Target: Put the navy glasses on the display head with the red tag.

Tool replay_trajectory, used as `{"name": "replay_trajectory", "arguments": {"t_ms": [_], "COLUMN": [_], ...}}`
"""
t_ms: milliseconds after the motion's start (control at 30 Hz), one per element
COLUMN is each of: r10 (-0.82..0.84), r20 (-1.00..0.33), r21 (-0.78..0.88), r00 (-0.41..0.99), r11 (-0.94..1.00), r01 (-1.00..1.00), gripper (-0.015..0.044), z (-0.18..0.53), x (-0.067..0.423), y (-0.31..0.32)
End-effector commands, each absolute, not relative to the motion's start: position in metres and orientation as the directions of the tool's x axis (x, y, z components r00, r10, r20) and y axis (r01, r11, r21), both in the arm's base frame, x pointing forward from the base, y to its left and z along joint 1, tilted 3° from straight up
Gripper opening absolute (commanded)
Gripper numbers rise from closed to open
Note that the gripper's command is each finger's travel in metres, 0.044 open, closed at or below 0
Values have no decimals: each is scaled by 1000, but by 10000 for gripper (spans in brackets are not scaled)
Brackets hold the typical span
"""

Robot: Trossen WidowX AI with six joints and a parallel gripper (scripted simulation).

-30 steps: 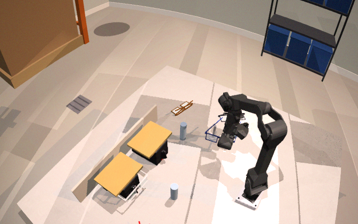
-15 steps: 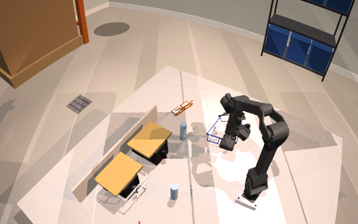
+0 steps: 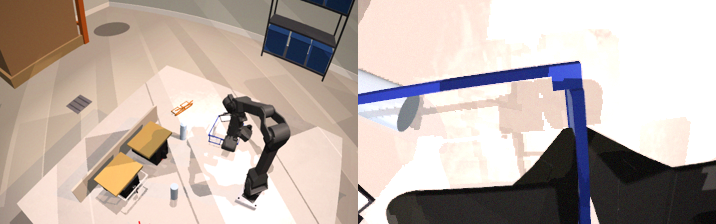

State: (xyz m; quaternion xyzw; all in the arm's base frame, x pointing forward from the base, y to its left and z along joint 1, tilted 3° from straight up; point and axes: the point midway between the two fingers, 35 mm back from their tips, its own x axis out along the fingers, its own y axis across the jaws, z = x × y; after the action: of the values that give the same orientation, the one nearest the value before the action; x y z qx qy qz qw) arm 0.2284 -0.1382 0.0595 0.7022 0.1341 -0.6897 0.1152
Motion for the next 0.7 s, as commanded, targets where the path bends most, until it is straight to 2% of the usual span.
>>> {"name": "replay_trajectory", "arguments": {"t_ms": [0,667], "r10": [27,27], "r20": [-1000,-1000], "r21": [-24,-24], "r00": [5,5], "r11": [-938,-938], "r01": [347,347], "gripper": [0,0], "z": [58,58], "x": [225,225], "y": [-139,-138]}}
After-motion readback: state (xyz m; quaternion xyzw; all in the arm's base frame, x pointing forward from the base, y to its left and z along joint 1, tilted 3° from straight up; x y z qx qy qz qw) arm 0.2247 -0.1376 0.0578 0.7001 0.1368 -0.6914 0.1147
